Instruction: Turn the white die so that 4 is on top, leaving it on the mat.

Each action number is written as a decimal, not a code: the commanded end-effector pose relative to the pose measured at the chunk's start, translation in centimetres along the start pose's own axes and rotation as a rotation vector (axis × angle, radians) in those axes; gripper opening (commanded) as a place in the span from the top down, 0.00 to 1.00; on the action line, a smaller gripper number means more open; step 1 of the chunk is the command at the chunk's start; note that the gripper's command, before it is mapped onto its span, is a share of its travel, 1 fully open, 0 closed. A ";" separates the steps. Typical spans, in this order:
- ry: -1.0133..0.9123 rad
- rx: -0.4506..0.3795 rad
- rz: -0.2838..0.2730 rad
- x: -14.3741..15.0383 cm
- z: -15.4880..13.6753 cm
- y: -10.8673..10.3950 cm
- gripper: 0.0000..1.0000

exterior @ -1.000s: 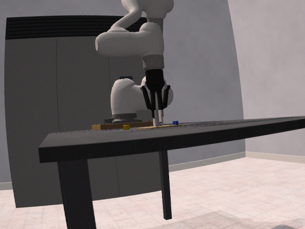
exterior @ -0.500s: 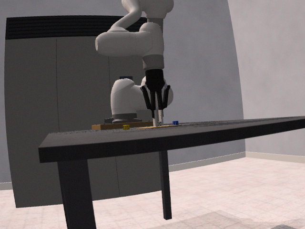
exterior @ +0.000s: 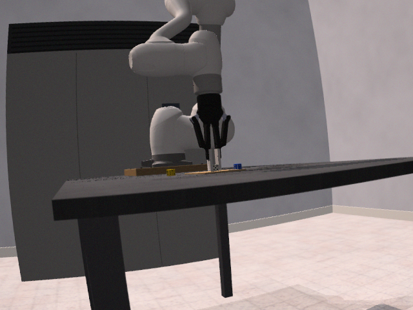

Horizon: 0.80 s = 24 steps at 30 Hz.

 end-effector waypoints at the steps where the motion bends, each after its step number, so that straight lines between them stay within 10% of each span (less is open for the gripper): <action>1: 0.000 0.000 0.000 0.0 0.0 0.0 0.91; 24: 0.000 0.000 0.000 0.0 0.0 0.0 0.81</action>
Point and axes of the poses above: the point where the finger pads meet when closed, its own y axis out along the fingers, its own x axis across the jaws, z = x × y, the point moved 7 cm from there along -y, back along the fingers, and after that the axes turned 9 degrees about y, right-handed, at the moved point
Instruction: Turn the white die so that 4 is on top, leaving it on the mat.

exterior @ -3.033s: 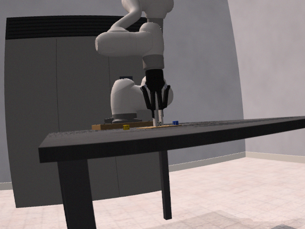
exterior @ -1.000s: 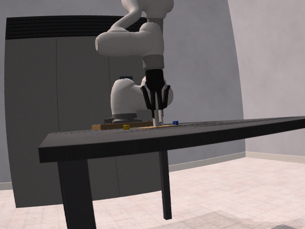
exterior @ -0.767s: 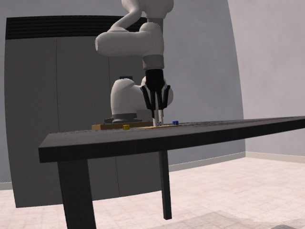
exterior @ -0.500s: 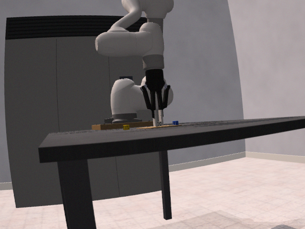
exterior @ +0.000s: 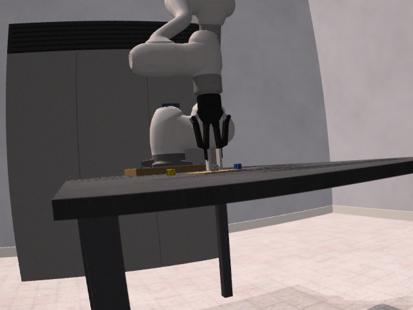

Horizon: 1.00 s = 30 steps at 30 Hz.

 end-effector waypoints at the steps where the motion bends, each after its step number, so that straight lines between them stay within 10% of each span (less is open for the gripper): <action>1: 0.000 0.000 0.000 0.0 0.0 0.0 0.81; 17: 0.000 0.000 0.000 0.0 0.0 -0.3 0.79; 30: 0.000 0.000 0.000 0.0 0.0 -4.8 0.79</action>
Point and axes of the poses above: the point where the finger pads meet when closed, its own y axis out along the fingers, its own x axis across the jaws, z = x × y, the point moved 7 cm from there along -y, back along the fingers, and after that the axes turned 9 degrees about y, right-handed, at the moved point
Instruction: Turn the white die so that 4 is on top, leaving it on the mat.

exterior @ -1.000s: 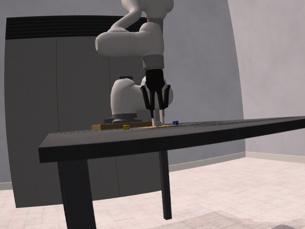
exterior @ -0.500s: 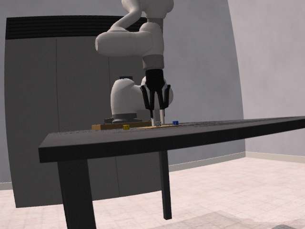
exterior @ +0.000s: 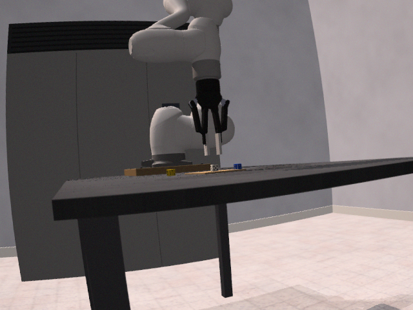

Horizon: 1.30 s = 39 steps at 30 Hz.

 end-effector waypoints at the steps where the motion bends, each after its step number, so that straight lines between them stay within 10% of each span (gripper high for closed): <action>1: 0.000 0.000 0.000 0.0 0.0 -0.7 0.79; 14: 0.000 0.000 0.000 0.0 0.0 -4.3 0.79; 15: 0.000 0.000 0.000 0.0 0.0 -4.3 0.00; 39: -0.016 0.000 0.000 0.0 0.0 -4.3 0.00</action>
Point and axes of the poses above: the point where the finger pads meet when closed, its own y axis out along the fingers, its own x axis across the jaws, z = x × y, the point moved 7 cm from there along -y, back along the fingers, and after that the axes turned 9 degrees about y, right-handed, at the moved point
